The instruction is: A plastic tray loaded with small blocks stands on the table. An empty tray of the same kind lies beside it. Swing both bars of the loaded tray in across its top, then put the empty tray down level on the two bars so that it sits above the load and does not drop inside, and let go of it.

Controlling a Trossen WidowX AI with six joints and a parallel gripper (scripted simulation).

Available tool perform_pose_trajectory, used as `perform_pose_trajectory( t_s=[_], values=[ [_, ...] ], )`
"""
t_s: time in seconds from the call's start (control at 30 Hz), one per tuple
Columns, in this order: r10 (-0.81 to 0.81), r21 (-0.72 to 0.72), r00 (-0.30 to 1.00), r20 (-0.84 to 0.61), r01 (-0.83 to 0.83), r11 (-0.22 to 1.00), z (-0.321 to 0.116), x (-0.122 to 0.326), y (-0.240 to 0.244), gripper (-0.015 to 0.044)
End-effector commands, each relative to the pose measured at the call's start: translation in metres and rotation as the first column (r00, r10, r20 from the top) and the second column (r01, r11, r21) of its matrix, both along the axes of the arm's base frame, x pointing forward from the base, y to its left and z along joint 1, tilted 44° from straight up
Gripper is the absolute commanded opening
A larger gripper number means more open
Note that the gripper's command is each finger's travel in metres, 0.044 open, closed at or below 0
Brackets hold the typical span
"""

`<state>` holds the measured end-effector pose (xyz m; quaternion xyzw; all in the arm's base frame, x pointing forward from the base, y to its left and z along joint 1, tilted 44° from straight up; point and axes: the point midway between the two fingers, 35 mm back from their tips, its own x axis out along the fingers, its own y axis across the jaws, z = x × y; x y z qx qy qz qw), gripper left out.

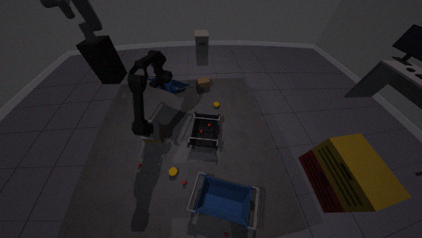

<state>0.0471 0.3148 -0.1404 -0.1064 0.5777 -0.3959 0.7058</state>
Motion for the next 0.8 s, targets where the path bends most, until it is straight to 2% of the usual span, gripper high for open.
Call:
perform_pose_trajectory(
  t_s=[0.0, 0.37, 0.77],
  values=[
    [-0.002, 0.024, 1.000, 0.006, 0.002, 1.000, 0.002, 0.000, 0.007, 0.0000],
    [-0.010, 0.026, 1.000, 0.013, 0.009, 1.000, 0.004, 0.004, 0.007, 0.0000],
    [-0.151, 0.067, 0.980, 0.130, 0.144, 0.987, 0.034, 0.062, 0.000, 0.0000]
  ],
)
